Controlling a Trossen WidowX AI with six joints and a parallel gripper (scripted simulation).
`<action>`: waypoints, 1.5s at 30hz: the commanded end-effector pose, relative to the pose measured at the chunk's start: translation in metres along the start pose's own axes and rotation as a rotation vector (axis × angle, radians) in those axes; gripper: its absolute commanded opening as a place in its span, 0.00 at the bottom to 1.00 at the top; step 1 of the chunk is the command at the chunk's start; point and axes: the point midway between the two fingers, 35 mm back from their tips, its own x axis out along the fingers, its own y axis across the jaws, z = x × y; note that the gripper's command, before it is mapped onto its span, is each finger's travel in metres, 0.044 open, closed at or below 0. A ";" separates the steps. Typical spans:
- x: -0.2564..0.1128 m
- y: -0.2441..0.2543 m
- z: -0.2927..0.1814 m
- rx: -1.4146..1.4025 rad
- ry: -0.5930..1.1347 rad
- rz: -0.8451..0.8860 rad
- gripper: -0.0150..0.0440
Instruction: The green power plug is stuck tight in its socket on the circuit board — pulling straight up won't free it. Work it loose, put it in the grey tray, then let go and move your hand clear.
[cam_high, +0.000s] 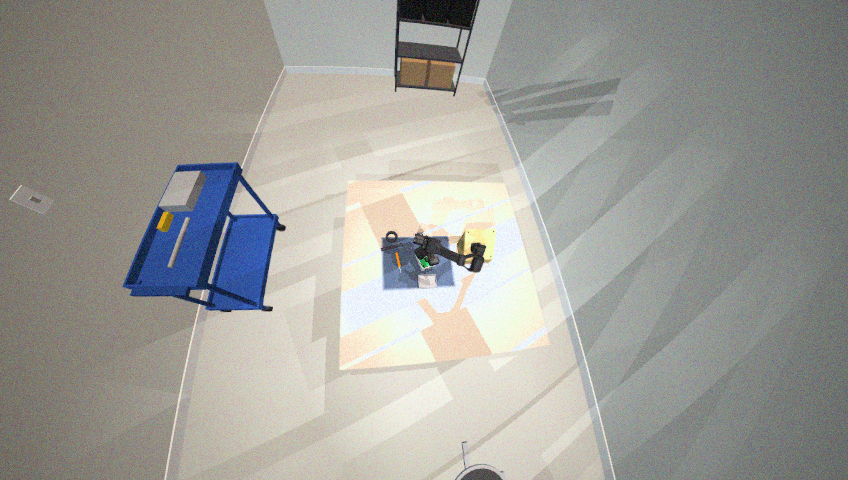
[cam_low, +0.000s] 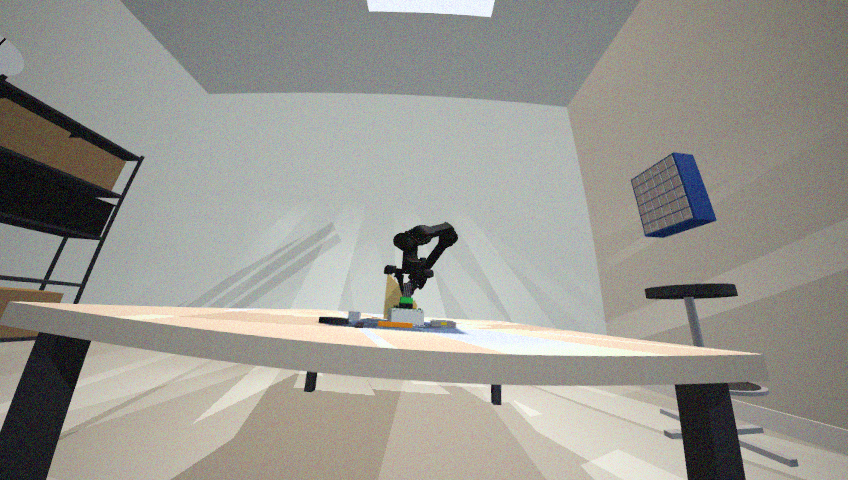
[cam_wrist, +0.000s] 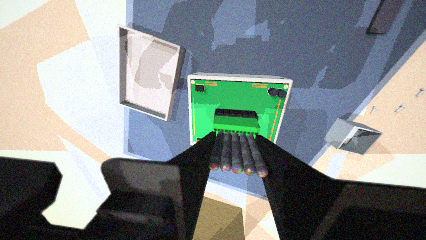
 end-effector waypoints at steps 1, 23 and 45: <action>0.001 -0.001 0.000 0.004 0.001 -0.005 0.25; -0.021 -0.012 0.000 0.003 0.001 0.118 0.25; -0.026 0.001 0.000 0.004 0.001 -0.039 0.25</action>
